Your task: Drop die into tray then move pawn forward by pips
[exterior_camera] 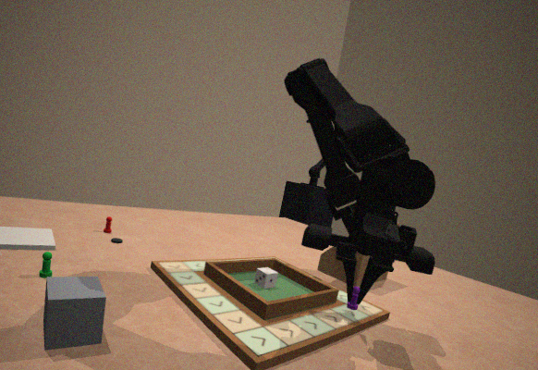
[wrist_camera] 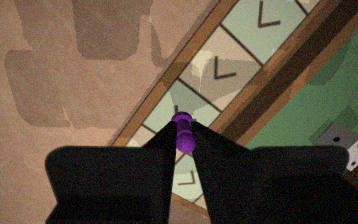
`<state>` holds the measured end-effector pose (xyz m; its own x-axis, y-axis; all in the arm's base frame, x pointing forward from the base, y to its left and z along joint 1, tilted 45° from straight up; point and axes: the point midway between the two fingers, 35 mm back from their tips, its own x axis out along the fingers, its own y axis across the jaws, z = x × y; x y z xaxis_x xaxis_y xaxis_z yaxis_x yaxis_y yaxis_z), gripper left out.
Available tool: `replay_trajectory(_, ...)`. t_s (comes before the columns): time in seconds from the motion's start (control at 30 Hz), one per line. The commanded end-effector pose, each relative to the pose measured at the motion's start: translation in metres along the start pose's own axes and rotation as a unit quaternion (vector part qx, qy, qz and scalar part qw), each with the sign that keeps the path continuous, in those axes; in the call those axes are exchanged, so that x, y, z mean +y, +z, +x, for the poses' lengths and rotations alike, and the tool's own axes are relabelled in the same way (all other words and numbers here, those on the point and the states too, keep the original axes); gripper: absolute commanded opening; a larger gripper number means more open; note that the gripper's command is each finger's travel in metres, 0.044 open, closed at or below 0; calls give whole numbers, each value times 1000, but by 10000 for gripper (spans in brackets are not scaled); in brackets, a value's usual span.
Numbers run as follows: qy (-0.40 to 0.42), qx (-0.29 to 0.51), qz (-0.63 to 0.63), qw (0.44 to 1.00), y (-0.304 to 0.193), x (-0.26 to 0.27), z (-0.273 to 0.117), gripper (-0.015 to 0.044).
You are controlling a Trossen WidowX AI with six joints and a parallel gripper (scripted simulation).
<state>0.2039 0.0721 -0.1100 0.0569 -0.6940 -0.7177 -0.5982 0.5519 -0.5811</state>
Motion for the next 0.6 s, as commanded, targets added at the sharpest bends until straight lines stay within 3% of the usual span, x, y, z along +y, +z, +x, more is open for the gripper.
replay_trajectory(0.0,-2,1,-3,1000,-1,-1,7,0)
replay_trajectory(0.1,-2,1,-3,1000,-1,-1,11,0)
replay_trajectory(0.43,0,1,0,1000,0,0,4,262)
replay_trajectory(0.57,-1,1,-3,1000,0,1,-41,368)
